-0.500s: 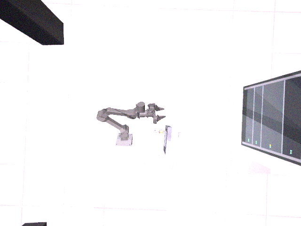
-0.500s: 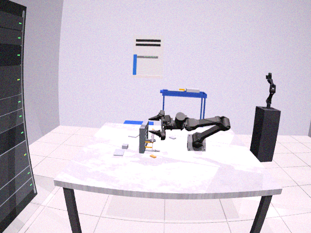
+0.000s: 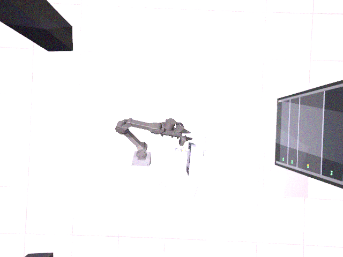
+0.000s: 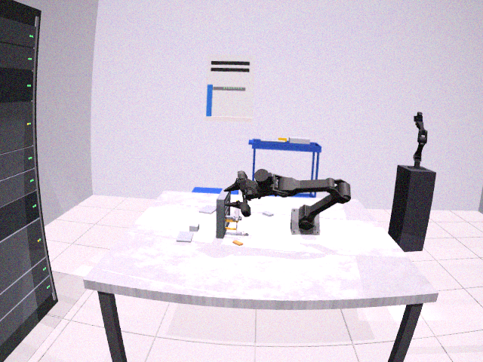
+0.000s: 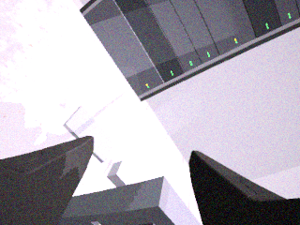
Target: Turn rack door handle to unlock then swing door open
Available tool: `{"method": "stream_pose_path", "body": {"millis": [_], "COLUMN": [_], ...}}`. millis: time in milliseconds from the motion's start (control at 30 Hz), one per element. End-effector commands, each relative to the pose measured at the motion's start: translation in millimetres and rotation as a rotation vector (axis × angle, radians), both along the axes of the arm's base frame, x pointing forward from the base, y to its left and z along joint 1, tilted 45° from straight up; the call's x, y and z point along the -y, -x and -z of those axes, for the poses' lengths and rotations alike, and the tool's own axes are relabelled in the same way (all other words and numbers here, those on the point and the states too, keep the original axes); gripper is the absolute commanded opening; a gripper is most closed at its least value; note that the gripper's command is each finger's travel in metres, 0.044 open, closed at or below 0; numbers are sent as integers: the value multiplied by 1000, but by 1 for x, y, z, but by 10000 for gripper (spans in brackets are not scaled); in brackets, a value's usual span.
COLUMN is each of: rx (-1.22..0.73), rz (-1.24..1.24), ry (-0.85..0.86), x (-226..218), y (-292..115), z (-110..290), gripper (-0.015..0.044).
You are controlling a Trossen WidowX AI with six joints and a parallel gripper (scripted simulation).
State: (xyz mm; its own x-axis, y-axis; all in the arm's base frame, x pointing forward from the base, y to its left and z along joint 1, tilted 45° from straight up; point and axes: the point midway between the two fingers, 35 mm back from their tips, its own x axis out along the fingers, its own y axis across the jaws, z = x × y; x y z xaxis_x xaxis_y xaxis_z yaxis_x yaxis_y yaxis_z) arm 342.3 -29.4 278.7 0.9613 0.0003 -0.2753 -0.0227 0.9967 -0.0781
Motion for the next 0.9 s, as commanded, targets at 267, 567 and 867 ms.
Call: {"method": "stream_pose_path", "body": {"millis": [267,567,867], "rx": [-320,-544,-725], "rz": [-68,-130,-195], "ry": [-24,-119,-272], "x": [24,41,55], "y": [-9,-3,9], "z": [42,69,87], "gripper": [293,293,293]}}
